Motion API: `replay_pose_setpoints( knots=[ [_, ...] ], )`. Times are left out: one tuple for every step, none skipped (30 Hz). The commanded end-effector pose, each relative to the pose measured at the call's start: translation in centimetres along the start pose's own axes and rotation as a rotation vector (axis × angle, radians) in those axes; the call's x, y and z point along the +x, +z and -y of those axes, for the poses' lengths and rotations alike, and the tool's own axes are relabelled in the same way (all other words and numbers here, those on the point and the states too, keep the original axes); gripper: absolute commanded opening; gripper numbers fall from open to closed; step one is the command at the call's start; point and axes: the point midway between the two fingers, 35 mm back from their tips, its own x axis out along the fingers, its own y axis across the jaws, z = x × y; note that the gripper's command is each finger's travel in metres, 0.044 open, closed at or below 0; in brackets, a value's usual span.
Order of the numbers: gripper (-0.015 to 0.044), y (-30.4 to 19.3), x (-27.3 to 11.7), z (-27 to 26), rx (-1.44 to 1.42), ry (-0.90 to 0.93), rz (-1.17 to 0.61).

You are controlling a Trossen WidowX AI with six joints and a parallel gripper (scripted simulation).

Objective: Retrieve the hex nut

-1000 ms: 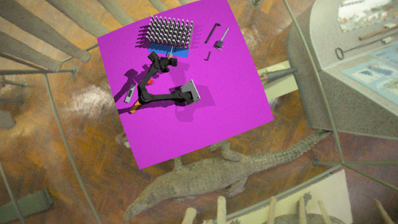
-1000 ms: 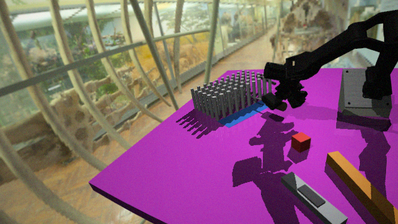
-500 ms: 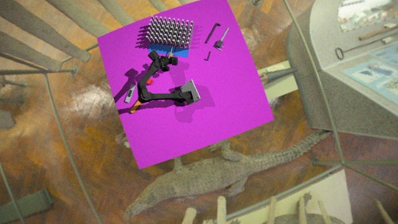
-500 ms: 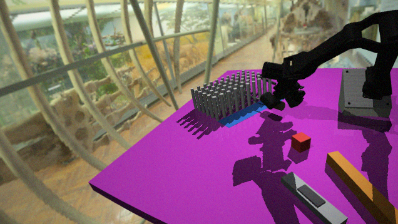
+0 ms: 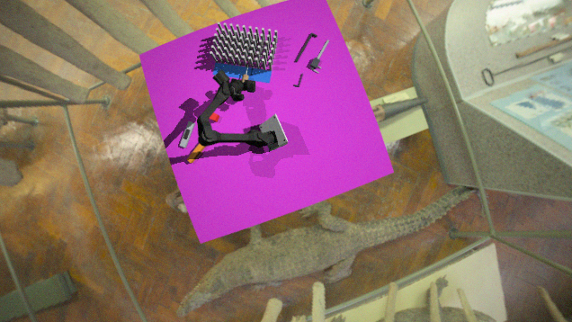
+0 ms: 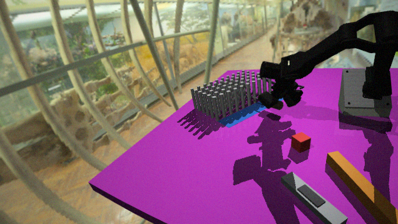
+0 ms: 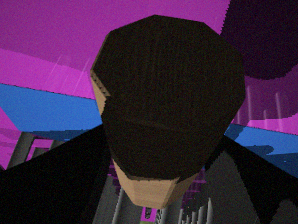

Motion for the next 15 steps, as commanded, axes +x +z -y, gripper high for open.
replay_pose_setpoints(
  knots=[
    [0.0, -0.45, 0.04, 0.16, -0.005, -0.006, -0.006],
    [0.0, -0.5, 0.08, 0.16, -0.005, -0.006, -0.006],
    [0.0, -0.56, 0.11, 0.16, -0.005, -0.006, -0.007],
    [0.0, -0.61, 0.15, 0.16, -0.005, -0.006, -0.007],
    [0.0, -0.66, 0.18, 0.16, -0.005, -0.006, -0.007],
    [0.0, -0.72, 0.22, 0.16, -0.005, -0.006, -0.007],
    [0.0, -0.77, 0.25, 0.16, -0.005, -0.006, -0.007],
    [0.0, -0.82, 0.29, 0.17, -0.005, -0.006, -0.007],
    [0.0, -0.87, 0.32, 0.17, -0.005, -0.007, -0.007],
    [0.0, -0.93, 0.36, 0.17, -0.005, -0.007, -0.007],
    [0.0, -0.98, 0.39, 0.17, -0.005, -0.007, -0.007],
    [0.0, -1.04, 0.43, 0.17, -0.005, -0.007, -0.007],
    [0.0, -1.09, 0.47, 0.17, -0.005, -0.007, -0.007],
    [0.0, -1.15, 0.5, 0.17, -0.005, -0.007, -0.007],
    [0.0, -1.2, 0.54, 0.17, -0.005, -0.007, -0.007]
  ],
)
